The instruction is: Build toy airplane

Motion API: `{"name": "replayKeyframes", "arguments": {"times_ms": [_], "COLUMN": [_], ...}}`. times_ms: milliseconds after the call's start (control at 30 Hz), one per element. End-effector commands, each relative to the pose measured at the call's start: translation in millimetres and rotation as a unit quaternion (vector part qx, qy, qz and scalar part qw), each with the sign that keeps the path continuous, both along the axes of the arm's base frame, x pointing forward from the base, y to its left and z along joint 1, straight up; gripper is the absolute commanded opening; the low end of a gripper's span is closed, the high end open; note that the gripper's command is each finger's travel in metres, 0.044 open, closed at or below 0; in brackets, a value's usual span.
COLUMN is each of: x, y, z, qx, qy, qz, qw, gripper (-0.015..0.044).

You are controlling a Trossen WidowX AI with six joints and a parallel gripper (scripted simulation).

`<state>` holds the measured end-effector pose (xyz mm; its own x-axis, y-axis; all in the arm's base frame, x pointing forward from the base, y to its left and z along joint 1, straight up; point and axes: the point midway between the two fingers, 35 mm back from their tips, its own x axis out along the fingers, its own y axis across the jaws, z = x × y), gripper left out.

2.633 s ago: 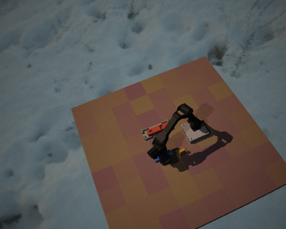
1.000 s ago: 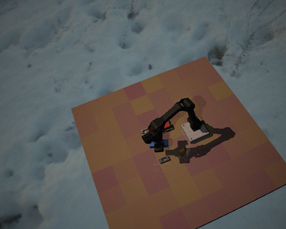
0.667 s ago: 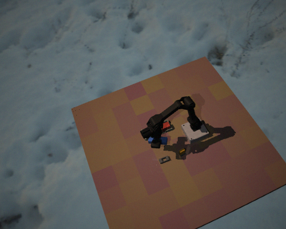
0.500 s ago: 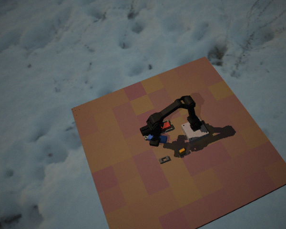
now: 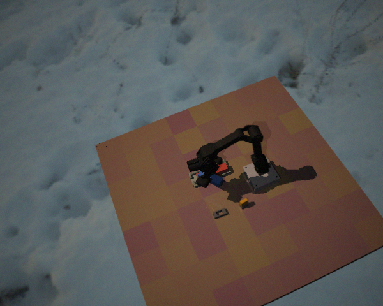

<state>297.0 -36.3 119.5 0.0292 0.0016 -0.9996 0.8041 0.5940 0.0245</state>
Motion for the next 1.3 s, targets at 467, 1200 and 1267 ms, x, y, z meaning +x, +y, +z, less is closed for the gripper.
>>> {"name": "replayKeyframes", "arguments": {"times_ms": [467,1200,1267], "x": [-31,-66,-66], "y": [-49,-84,-84], "z": [-13,-25,-25], "qx": [0.003,0.005,0.005], "qy": [0.0,0.0,0.0], "qz": [-0.178,-0.33,-0.33], "qw": [0.984,0.944,0.944], "gripper": [0.0,0.0105,0.0157]}}
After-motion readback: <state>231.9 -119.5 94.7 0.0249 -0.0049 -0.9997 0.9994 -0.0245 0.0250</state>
